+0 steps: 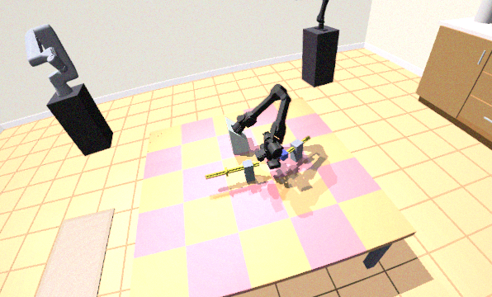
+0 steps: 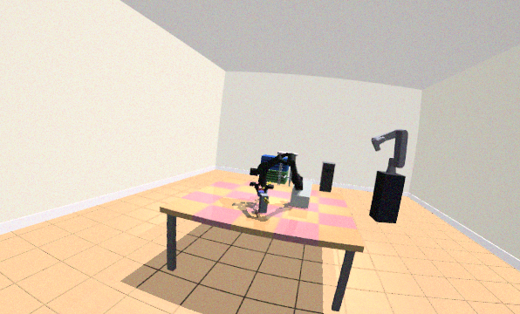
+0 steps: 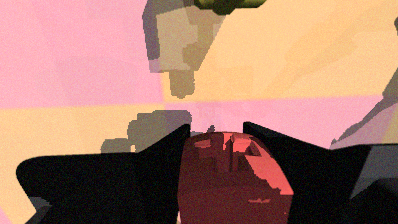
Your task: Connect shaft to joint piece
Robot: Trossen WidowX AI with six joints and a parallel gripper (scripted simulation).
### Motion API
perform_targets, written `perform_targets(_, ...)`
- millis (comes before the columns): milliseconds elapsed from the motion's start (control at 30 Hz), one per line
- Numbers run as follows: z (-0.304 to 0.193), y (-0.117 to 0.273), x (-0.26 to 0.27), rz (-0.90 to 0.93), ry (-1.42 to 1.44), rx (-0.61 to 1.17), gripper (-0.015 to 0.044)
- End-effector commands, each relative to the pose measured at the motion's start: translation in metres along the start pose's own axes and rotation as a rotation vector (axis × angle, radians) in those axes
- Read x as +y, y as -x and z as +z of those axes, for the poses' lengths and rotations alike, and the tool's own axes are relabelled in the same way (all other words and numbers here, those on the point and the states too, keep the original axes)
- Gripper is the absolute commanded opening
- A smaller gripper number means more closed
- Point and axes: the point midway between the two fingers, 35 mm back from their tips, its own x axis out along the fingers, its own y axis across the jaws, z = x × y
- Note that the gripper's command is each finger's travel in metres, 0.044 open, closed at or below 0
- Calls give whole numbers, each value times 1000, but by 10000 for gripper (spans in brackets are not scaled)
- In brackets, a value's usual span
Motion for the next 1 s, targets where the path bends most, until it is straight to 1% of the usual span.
perform_targets(0, 0, 0, 0, 0, 1, 0, 0)
perform_targets(233, 0, 0, 0, 0, 1, 0, 0)
perform_targets(400, 0, 0, 0, 0, 1, 0, 131)
perform_targets(433, 0, 0, 0, 0, 1, 0, 147)
perform_targets(500, 0, 0, 0, 0, 1, 0, 147)
perform_targets(867, 0, 0, 0, 0, 1, 0, 436)
perform_targets(967, 0, 0, 0, 0, 1, 0, 440)
